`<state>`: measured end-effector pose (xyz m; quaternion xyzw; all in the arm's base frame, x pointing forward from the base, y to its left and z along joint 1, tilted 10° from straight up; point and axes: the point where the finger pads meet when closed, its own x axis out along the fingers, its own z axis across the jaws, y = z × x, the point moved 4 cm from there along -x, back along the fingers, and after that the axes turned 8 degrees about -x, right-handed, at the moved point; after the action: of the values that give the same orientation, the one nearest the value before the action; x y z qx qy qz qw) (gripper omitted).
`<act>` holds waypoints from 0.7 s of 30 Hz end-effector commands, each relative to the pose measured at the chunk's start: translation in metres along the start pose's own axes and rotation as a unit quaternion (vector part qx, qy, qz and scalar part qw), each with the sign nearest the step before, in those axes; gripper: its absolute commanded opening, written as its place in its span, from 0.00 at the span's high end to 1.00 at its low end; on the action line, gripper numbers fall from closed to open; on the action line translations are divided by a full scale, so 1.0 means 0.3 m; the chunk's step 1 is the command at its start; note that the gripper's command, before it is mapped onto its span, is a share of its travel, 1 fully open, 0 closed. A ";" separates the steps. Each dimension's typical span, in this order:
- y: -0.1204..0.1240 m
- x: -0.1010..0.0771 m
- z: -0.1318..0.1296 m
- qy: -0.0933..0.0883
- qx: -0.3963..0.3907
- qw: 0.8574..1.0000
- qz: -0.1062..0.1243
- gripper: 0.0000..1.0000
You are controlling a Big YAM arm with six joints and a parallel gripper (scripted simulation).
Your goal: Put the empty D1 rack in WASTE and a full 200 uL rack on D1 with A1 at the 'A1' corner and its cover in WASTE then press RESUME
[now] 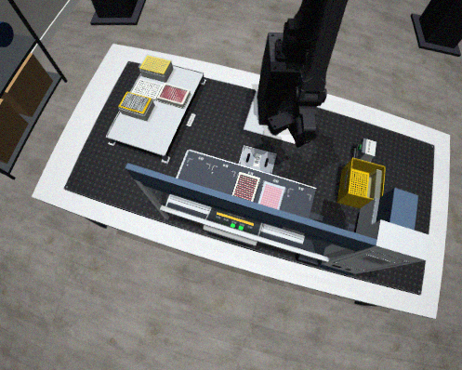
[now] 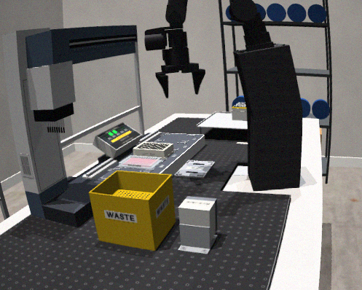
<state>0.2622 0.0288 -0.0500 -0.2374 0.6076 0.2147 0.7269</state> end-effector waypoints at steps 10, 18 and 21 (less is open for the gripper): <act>-0.080 -0.010 -0.046 -0.013 0.030 0.999 -0.010 0.00; -0.164 0.003 -0.153 -0.006 0.110 0.994 -0.005 0.00; -0.189 0.005 -0.177 -0.006 0.130 0.992 -0.005 0.00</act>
<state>0.2504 -0.0403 -0.0529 -0.1440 0.6282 0.1356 0.7524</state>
